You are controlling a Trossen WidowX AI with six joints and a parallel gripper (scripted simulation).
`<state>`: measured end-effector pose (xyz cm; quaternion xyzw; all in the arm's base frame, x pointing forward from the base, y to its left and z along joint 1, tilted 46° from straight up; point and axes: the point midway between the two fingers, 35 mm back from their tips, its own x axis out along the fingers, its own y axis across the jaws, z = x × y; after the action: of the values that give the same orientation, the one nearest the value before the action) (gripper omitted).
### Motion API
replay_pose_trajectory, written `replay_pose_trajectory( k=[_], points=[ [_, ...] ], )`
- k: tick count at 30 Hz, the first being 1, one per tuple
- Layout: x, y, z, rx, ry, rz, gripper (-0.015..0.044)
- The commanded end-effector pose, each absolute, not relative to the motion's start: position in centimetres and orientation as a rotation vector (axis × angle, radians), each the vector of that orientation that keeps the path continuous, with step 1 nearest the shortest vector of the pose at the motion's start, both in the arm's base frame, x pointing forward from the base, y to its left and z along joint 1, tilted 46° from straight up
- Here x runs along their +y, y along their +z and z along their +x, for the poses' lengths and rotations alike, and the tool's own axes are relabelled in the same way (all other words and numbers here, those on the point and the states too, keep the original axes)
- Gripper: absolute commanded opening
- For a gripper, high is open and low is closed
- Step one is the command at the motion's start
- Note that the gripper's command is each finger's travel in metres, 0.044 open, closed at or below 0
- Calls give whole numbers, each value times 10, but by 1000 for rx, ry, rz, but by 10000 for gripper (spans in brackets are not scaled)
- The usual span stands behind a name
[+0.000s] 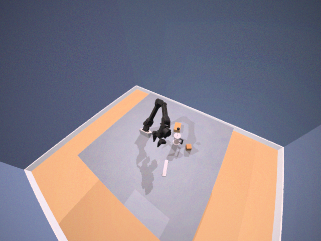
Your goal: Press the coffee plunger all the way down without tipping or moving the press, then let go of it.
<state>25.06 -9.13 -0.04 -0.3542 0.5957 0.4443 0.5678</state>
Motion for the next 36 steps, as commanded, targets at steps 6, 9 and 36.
replay_pose_trajectory(
  k=[6,9,36],
  points=[
    [-90,24,279,1267,829,-579,440],
    [-90,54,304,1123,675,-322,440],
    [-65,207,328,496,564,678,440]
  ],
)
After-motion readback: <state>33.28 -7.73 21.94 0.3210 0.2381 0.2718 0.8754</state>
